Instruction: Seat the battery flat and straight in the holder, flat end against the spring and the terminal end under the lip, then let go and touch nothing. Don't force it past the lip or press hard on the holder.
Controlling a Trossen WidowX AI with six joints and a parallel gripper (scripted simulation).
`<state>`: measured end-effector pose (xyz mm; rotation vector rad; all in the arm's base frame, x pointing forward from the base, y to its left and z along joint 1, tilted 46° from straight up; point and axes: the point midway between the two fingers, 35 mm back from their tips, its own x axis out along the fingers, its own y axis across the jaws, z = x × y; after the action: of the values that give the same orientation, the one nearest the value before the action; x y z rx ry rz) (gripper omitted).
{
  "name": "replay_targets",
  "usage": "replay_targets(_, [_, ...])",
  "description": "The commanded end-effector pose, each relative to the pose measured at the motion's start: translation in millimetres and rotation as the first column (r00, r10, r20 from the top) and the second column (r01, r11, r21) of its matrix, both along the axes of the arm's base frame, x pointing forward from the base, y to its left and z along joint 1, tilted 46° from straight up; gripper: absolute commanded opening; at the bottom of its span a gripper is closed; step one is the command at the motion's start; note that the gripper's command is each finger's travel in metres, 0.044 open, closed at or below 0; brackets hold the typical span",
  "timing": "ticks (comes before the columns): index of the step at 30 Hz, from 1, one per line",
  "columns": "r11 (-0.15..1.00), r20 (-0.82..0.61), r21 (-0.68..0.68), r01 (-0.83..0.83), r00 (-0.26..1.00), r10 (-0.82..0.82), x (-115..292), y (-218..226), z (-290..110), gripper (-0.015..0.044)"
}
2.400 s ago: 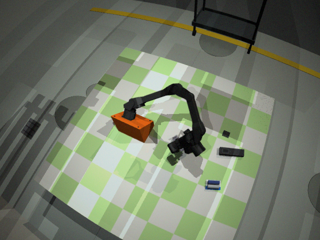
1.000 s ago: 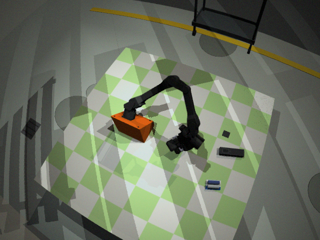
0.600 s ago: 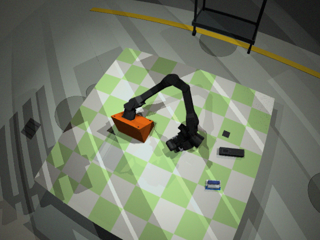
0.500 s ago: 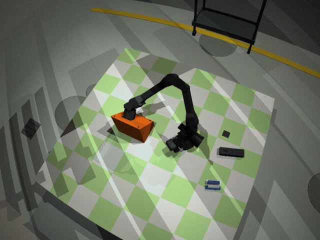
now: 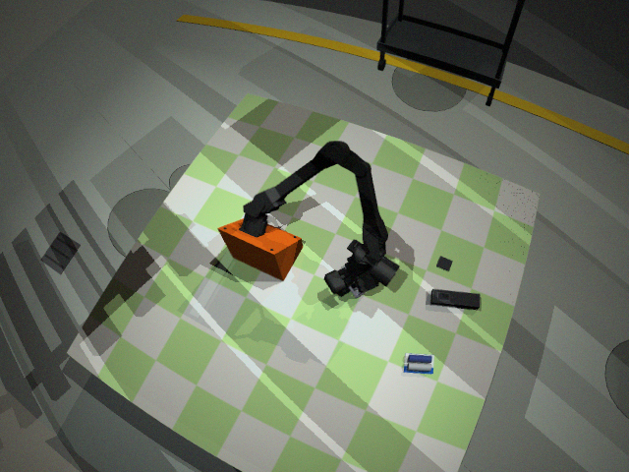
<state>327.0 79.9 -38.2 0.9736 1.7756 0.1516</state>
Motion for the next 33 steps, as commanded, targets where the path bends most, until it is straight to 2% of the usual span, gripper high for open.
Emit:
replay_targets(1, [1.0, -0.001, -0.001, 0.001, 1.0, -0.001, -2, 1, 1, 0.0069])
replay_targets(10, [1.0, 0.001, -0.001, 0.002, 1.0, -0.002, -2, 1, 1, 0.0069])
replay_targets(14, [1.0, 0.001, -0.001, 0.002, 1.0, -0.002, -2, 1, 1, 0.0171])
replay_targets(27, [1.0, 0.005, -0.001, 0.001, 1.0, -0.001, -2, -10, 11, 0.0171])
replay_targets(33, [1.0, 0.002, -0.004, 0.004, 1.0, -0.004, -3, -44, 42, 0.0329])
